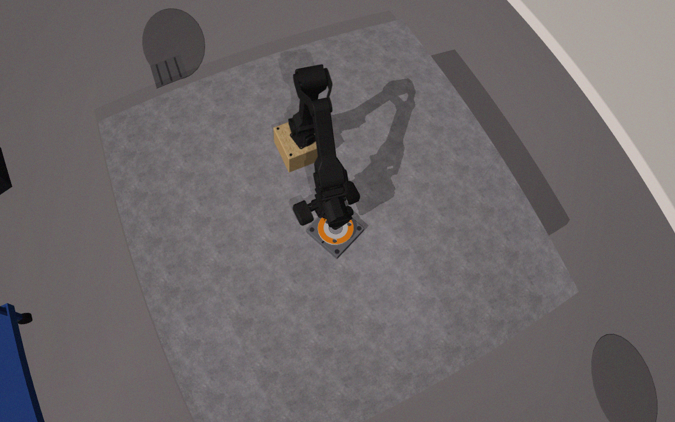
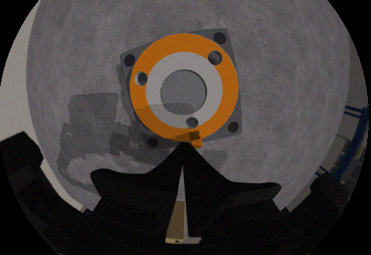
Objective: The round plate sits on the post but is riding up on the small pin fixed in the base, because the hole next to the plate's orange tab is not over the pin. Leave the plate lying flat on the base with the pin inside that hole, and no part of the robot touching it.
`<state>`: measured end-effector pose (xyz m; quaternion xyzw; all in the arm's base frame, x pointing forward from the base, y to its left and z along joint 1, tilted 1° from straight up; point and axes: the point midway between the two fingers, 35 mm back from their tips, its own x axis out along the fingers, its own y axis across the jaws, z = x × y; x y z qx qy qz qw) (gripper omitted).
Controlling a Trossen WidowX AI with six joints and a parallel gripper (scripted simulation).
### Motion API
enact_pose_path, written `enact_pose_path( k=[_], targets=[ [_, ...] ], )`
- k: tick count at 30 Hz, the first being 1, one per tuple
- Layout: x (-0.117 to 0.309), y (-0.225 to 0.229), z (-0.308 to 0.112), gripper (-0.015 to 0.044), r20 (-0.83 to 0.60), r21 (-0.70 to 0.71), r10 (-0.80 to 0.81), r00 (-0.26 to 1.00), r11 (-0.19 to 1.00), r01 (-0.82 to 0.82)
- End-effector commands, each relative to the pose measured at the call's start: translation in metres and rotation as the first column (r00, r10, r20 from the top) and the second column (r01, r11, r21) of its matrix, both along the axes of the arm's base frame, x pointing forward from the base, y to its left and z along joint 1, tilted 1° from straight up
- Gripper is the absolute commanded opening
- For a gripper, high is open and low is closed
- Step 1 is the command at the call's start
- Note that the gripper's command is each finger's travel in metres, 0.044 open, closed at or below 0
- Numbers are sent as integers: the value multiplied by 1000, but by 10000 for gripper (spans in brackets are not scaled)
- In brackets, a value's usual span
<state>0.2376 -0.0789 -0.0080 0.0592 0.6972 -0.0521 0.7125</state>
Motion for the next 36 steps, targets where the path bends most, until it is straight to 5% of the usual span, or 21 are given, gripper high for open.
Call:
enact_pose_path(
  k=[1, 36],
  targets=[
    [1, -9, -1, 0, -1, -28, -12, 1000, 1000, 12],
    [12, -31, 1, 0, 0, -30, -13, 1000, 999, 13]
  ],
)
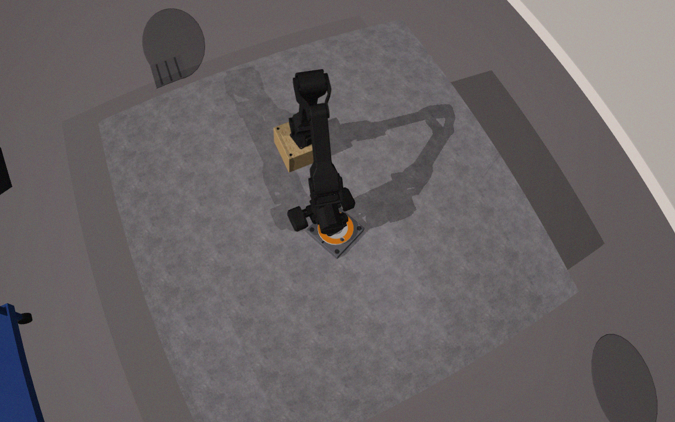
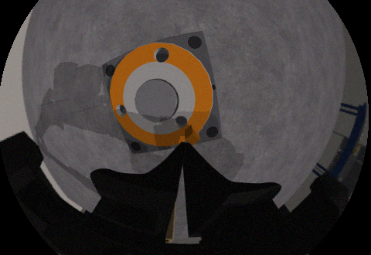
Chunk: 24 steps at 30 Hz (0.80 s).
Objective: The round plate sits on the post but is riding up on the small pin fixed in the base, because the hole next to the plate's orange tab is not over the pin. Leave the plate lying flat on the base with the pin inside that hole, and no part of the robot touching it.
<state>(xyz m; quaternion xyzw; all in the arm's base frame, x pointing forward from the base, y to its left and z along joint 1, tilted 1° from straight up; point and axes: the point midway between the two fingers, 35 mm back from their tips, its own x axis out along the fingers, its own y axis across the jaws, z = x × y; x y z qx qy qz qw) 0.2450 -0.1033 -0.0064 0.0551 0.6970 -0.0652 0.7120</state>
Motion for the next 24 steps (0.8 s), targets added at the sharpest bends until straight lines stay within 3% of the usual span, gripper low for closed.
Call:
enact_pose_path(
  k=[1, 24],
  targets=[
    [6, -7, -1, 0, 2, -6, 1, 1000, 1000, -1],
    [22, -19, 3, 0, 3, -7, 1, 1000, 1000, -1]
  ],
)
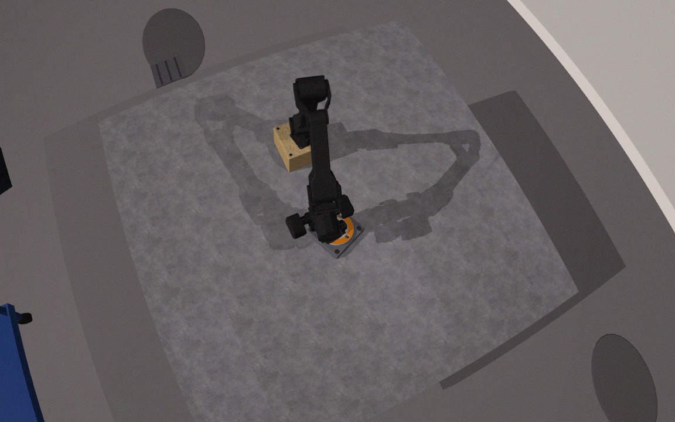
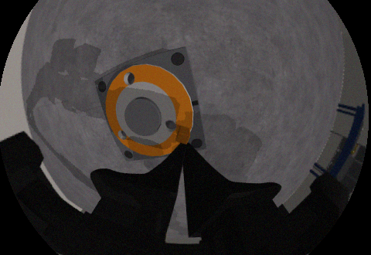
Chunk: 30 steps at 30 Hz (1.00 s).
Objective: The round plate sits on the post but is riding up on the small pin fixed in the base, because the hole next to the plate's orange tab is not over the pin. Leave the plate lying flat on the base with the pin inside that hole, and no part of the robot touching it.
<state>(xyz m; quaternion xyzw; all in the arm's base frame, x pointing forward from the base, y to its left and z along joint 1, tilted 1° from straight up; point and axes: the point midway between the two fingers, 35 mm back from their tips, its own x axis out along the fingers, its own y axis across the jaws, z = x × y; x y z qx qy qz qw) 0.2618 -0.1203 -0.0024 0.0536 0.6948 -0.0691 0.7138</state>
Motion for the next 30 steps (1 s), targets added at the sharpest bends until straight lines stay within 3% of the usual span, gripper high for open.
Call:
enact_pose_path(
  k=[1, 30],
  targets=[
    [6, -3, 0, 0, -2, 1, 4, 1000, 1000, -4],
    [26, -8, 1, 0, 0, 1, 4, 1000, 1000, -4]
  ],
)
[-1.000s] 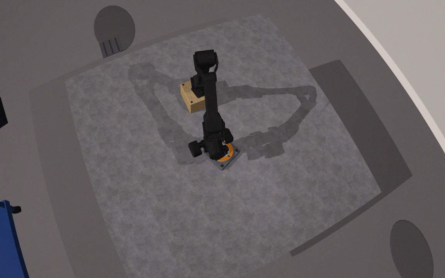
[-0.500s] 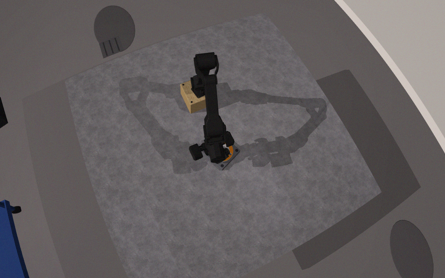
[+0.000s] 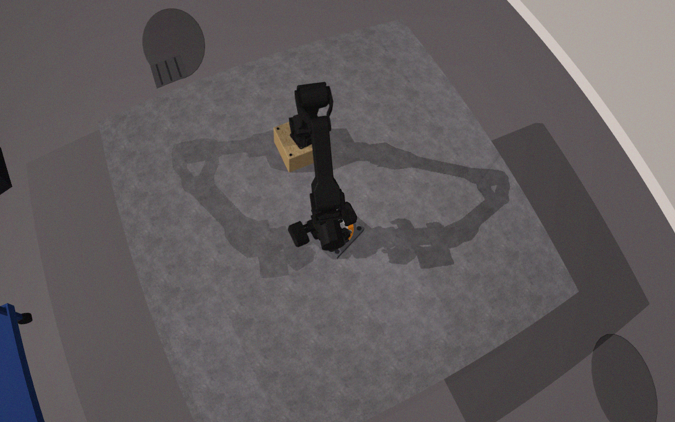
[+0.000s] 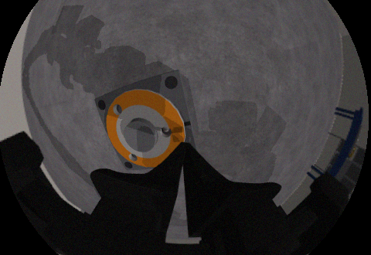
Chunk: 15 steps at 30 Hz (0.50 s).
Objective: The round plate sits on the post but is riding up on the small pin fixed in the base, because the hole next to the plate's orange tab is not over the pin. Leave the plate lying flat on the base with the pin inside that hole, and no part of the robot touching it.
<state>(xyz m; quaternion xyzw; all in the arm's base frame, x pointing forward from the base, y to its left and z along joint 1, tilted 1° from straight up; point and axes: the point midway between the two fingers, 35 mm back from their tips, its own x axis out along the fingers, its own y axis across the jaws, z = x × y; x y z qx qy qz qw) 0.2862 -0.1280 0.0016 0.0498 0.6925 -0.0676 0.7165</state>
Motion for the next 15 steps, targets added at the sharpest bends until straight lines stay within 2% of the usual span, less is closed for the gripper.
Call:
enact_pose_path(
  k=[1, 9, 15],
  targets=[
    [2, 0, 0, 0, -7, 5, -4, 1000, 1000, 4],
    [-3, 2, 39, 0, -7, 5, -4, 1000, 1000, 4],
    [-2, 1, 30, 0, -11, 5, 0, 1000, 1000, 0]
  ],
)
